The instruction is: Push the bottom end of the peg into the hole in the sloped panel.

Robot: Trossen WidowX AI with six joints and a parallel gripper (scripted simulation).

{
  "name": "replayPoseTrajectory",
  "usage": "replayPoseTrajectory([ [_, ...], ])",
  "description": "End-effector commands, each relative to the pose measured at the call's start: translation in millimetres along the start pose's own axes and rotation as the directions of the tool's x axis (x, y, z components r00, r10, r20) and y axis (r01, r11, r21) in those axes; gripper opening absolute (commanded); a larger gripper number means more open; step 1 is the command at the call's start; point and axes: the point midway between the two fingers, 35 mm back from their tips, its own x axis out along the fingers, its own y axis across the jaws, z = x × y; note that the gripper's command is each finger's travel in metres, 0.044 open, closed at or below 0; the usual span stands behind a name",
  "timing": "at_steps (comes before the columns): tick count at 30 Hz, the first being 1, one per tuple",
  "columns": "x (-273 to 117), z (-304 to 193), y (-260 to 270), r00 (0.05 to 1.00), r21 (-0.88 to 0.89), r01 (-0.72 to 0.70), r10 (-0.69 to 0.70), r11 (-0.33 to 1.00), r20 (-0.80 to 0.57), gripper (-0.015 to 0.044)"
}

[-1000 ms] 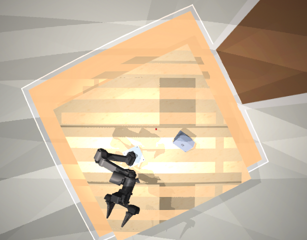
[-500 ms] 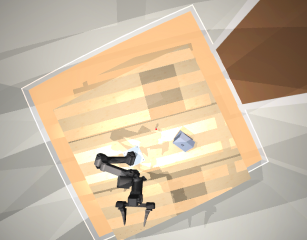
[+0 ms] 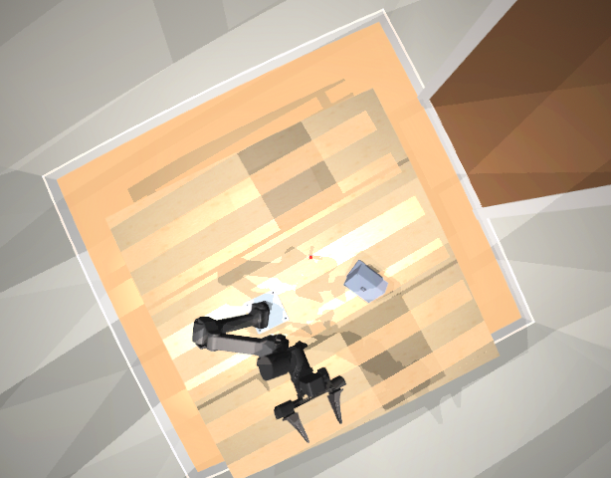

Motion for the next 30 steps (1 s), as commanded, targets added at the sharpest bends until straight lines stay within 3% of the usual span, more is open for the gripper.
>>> replayPoseTrajectory([
  [1,-2,9,27,0.994,-0.091,-0.099,0.102,0.991,0.028,0.044],
  [8,-16,20,87,0.946,-0.298,-0.289,0.319,0.91,0.057,0.044],
  [16,-46,29,152,0.831,-0.522,-0.442,0.552,0.729,0.067,0.044],
  [30,-132,30,242,0.506,-0.831,-0.475,0.862,0.29,0.011,0.044],
])
